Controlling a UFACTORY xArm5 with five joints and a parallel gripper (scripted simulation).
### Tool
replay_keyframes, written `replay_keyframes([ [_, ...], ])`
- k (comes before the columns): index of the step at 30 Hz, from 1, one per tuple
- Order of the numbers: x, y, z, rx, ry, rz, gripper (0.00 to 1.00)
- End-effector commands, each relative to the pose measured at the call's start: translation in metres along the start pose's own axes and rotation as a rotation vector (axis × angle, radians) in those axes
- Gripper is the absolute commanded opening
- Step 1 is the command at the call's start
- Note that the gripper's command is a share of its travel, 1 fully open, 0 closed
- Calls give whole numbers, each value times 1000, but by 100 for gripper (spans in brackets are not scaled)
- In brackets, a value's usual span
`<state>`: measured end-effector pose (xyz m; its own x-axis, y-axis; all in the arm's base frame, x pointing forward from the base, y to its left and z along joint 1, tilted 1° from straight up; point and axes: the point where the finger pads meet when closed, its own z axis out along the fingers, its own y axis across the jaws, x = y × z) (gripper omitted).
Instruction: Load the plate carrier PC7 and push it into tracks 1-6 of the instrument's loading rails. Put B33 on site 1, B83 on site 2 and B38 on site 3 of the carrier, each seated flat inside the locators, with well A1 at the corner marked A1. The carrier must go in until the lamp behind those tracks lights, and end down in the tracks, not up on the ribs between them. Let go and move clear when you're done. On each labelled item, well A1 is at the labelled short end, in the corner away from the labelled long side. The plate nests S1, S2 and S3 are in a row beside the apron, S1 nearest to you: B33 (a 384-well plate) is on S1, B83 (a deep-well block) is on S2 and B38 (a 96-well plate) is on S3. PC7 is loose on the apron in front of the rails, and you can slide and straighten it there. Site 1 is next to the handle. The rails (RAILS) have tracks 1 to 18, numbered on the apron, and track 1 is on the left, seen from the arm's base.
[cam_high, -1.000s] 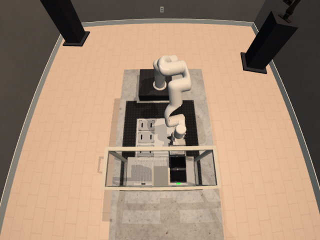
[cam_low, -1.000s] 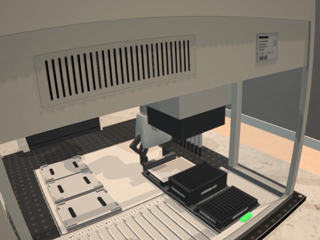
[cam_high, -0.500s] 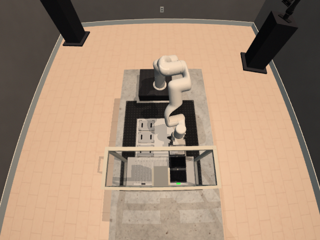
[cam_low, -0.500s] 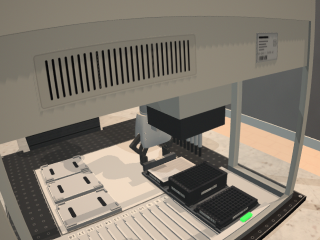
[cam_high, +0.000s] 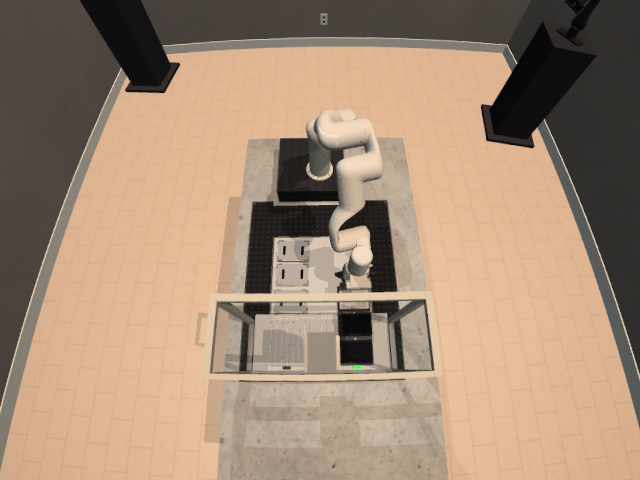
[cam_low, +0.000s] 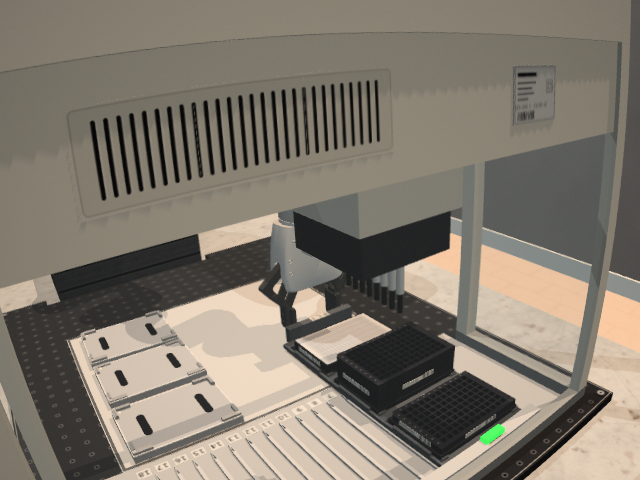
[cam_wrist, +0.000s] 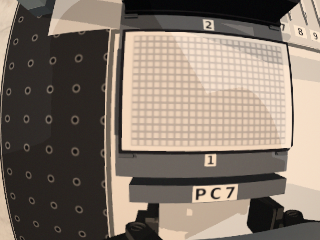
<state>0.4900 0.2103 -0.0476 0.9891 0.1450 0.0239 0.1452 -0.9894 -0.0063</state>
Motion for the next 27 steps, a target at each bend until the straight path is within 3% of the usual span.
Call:
replay_keyframes([
  [1,-4,0,1,12,-7,-1,81],
  [17,-7,0,1,12,-7,-1,81],
  [27,-6,0,-14,12,-7,-1,81],
])
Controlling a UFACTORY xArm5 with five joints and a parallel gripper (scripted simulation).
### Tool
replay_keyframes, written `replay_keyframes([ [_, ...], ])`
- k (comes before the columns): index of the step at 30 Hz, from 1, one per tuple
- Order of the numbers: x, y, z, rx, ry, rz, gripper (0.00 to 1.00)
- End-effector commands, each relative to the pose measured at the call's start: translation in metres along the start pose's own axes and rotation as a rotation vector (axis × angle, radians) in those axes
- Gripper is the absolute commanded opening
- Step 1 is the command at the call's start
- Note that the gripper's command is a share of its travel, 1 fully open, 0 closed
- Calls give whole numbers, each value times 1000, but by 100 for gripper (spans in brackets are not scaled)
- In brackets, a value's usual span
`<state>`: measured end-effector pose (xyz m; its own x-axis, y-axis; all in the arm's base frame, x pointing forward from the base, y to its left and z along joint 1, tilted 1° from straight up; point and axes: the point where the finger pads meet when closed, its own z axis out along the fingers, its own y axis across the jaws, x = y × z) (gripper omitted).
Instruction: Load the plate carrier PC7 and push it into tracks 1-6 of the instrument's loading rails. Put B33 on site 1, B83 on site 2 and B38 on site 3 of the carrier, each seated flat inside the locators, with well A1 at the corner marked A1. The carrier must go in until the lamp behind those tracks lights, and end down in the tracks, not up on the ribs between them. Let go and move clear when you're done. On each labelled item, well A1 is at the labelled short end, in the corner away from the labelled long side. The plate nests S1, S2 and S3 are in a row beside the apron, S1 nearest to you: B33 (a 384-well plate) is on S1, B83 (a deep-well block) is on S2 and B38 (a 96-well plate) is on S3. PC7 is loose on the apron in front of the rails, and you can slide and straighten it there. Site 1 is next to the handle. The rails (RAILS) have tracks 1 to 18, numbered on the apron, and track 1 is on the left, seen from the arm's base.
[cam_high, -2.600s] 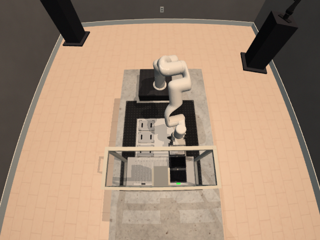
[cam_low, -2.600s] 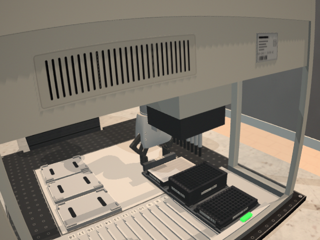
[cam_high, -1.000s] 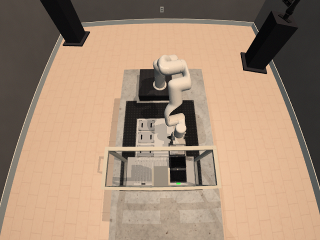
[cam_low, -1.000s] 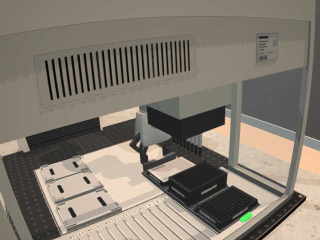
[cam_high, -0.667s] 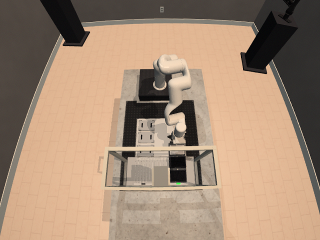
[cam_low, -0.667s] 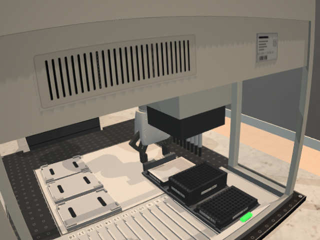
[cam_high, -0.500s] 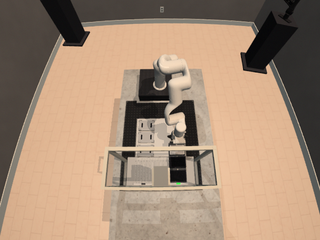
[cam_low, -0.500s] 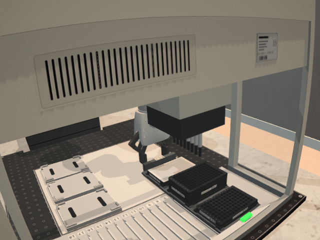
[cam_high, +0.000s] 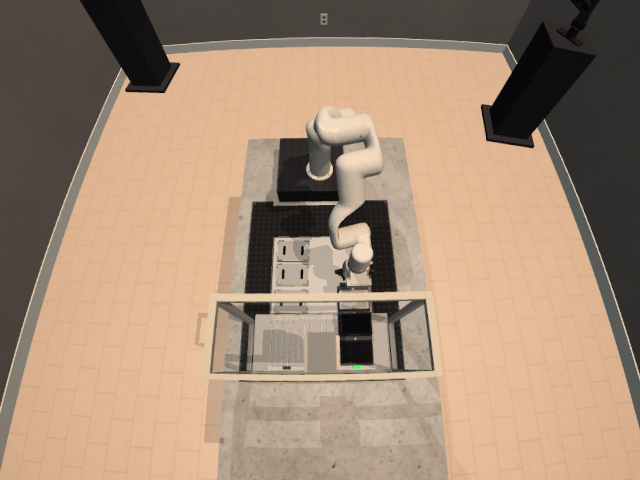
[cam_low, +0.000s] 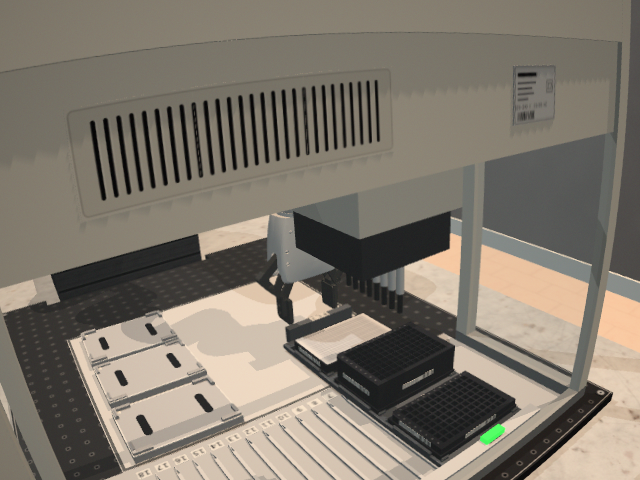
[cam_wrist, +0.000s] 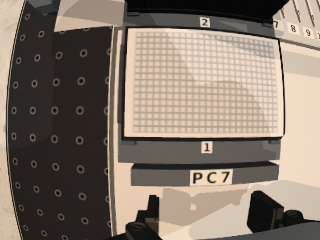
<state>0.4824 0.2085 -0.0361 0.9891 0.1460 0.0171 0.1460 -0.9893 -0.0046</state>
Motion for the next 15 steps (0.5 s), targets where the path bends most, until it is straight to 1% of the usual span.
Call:
replay_keyframes([
  [1,1,0,-3,14,-1,0,81],
  [15,1,0,-26,14,-1,0,81],
])
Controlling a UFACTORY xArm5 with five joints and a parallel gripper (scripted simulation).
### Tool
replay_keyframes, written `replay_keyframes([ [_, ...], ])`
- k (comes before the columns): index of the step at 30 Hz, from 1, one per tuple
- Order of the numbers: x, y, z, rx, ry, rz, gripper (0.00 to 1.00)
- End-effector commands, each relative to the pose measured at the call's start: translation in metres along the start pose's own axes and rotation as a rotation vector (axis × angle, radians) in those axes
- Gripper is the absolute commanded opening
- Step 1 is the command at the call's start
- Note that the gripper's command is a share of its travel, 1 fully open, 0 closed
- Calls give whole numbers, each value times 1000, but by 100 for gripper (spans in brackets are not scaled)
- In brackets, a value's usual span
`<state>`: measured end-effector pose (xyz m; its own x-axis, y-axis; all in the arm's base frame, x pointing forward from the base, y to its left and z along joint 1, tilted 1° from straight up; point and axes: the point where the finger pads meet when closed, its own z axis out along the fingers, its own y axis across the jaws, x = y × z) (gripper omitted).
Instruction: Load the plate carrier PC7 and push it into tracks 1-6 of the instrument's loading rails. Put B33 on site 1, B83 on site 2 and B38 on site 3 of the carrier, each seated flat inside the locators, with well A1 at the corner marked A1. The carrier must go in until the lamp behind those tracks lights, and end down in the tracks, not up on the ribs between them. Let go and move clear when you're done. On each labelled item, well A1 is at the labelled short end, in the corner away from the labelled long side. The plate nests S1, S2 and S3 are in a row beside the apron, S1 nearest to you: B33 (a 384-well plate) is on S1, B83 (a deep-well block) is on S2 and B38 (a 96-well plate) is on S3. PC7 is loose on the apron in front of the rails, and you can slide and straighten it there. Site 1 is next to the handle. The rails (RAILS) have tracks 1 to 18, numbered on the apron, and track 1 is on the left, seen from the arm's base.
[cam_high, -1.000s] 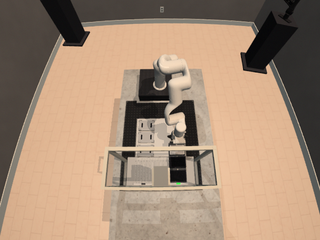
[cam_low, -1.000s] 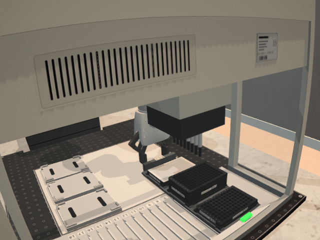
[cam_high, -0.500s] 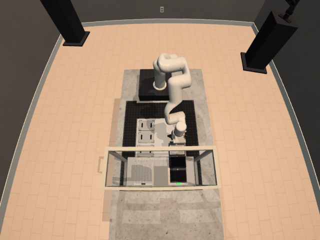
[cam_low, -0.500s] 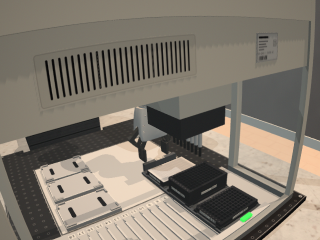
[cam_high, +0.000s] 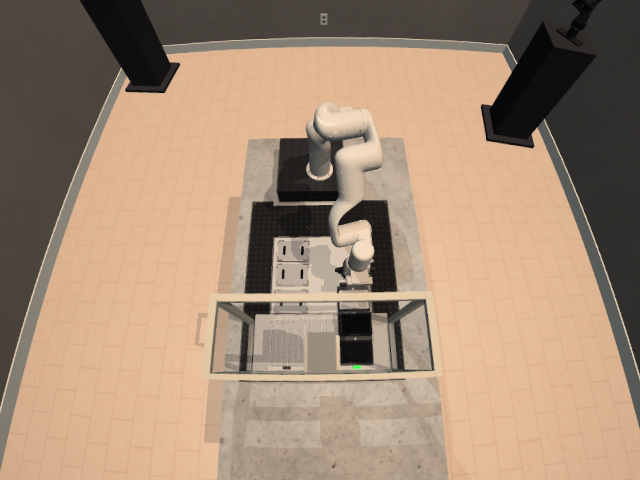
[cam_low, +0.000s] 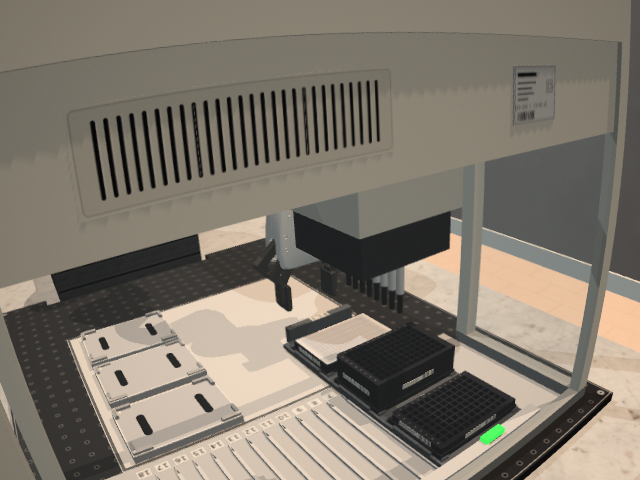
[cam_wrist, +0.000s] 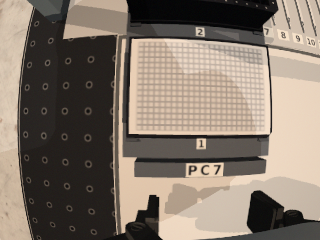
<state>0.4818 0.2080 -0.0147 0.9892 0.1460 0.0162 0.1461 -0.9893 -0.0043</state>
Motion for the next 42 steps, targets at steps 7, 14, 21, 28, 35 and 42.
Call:
replay_keyframes([
  [7,2,0,-13,14,0,0,81],
  [14,2,0,-25,14,0,0,81],
  [21,2,0,-33,14,0,0,81],
  [28,2,0,-45,14,0,0,81],
  [35,2,0,-56,14,0,0,81],
  [42,2,0,-65,14,1,0,81],
])
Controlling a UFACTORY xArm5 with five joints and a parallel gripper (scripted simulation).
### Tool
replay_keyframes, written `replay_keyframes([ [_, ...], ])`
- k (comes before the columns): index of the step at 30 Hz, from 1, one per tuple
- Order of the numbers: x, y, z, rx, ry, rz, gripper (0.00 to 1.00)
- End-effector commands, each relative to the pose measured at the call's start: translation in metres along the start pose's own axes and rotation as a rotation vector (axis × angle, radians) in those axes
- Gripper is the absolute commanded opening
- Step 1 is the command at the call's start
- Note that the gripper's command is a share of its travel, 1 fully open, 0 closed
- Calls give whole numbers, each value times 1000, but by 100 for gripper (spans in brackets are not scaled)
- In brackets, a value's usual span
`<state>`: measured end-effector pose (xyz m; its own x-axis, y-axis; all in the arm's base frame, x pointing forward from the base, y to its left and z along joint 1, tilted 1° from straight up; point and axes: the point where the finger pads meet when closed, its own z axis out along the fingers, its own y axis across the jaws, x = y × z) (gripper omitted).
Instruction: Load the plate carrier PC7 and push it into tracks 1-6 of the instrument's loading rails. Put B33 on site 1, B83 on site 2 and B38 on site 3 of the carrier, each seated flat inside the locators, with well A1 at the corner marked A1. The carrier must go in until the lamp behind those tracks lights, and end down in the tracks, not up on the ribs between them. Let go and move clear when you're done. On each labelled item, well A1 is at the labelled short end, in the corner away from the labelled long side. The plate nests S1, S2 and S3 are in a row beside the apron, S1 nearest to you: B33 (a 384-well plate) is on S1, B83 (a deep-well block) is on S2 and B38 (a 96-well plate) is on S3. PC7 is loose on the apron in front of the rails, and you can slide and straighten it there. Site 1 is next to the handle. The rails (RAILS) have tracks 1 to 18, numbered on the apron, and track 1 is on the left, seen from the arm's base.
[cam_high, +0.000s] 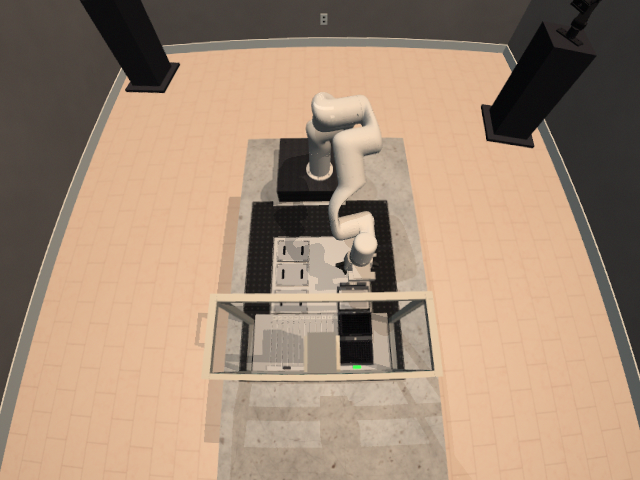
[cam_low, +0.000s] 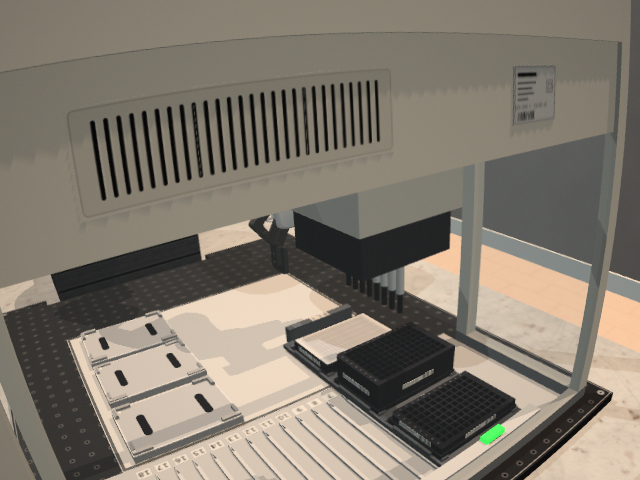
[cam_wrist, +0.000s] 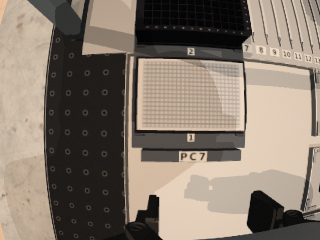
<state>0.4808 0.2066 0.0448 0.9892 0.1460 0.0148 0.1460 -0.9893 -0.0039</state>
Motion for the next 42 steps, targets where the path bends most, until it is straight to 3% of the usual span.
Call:
replay_keyframes([
  [1,2,0,-7,15,2,0,81],
  [42,2,0,-64,15,2,0,81],
])
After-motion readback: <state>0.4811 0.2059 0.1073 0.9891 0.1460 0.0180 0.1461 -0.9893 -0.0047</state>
